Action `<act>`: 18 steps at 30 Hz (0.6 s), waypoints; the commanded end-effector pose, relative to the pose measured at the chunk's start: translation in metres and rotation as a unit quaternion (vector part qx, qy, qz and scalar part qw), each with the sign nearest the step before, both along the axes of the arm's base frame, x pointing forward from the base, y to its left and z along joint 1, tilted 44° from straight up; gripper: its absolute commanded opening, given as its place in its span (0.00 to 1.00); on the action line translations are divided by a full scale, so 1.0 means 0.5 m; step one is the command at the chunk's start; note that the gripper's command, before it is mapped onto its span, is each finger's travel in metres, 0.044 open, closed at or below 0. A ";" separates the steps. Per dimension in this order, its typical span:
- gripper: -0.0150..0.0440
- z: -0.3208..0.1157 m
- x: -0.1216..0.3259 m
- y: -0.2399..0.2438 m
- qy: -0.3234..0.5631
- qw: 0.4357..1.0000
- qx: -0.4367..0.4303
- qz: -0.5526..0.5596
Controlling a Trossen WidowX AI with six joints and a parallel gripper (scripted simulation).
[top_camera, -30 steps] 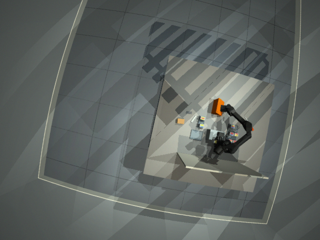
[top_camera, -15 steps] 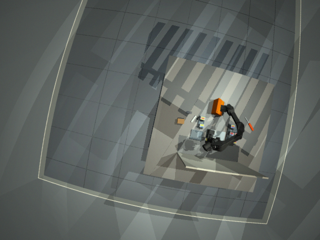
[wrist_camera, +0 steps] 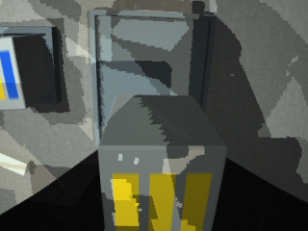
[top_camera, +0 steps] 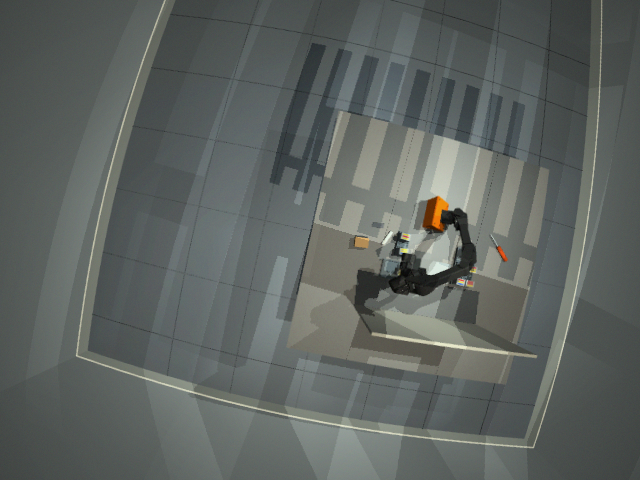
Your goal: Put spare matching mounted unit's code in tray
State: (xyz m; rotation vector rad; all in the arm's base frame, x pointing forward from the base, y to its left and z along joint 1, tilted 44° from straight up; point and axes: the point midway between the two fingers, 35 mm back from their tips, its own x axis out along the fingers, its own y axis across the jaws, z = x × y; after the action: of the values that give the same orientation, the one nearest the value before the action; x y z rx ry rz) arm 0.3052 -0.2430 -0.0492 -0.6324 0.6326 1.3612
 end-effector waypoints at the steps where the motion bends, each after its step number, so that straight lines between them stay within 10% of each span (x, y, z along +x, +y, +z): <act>1: 0.25 -0.004 0.003 -0.002 -0.004 1.000 -0.004 0.004; 18: 0.25 -0.024 0.008 0.013 -0.004 1.000 -0.004 0.003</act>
State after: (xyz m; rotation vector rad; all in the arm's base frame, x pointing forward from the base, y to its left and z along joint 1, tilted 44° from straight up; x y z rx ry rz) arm 0.3087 -0.2382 -0.0587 -0.6521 0.6305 1.3660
